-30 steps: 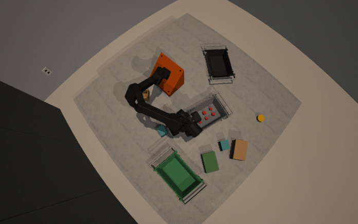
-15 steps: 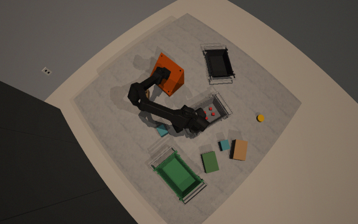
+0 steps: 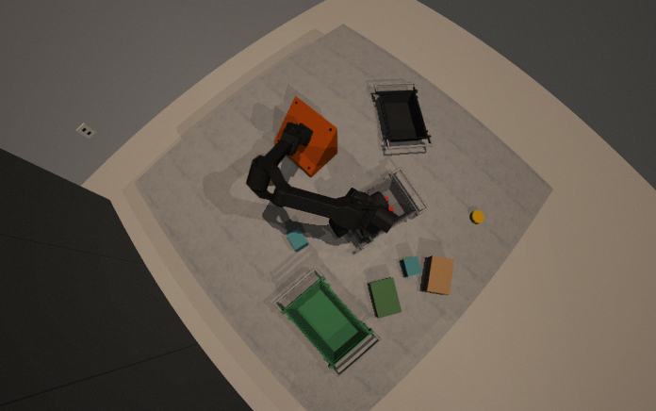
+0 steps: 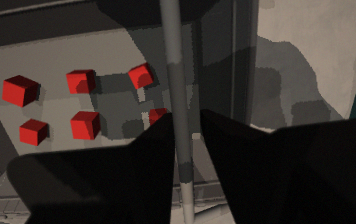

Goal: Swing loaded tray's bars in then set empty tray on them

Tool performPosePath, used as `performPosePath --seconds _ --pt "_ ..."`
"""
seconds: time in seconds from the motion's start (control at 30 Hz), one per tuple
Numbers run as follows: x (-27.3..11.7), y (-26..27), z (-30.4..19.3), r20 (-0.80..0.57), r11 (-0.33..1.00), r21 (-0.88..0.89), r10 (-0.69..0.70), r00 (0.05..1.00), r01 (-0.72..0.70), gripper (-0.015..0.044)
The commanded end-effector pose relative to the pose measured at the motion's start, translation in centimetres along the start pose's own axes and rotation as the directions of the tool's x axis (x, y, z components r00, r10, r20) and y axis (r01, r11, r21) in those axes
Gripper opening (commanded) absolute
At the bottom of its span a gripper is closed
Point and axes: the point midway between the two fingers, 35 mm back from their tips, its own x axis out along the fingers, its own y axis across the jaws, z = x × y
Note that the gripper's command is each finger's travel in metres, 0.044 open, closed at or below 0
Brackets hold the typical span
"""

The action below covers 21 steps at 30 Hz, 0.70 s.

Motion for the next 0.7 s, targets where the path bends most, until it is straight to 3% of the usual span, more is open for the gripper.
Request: performPosePath --seconds 0.0,0.17,0.67 --pt "-1.5 0.0 0.2 0.007 1.0 0.0 -0.001 1.0 0.001 0.0082" --pt "-3.9 -0.3 0.1 0.007 1.0 0.0 -0.001 1.0 0.001 0.0082" --pt "-3.2 0.0 0.1 0.006 1.0 -0.007 -0.001 1.0 0.001 0.0082"
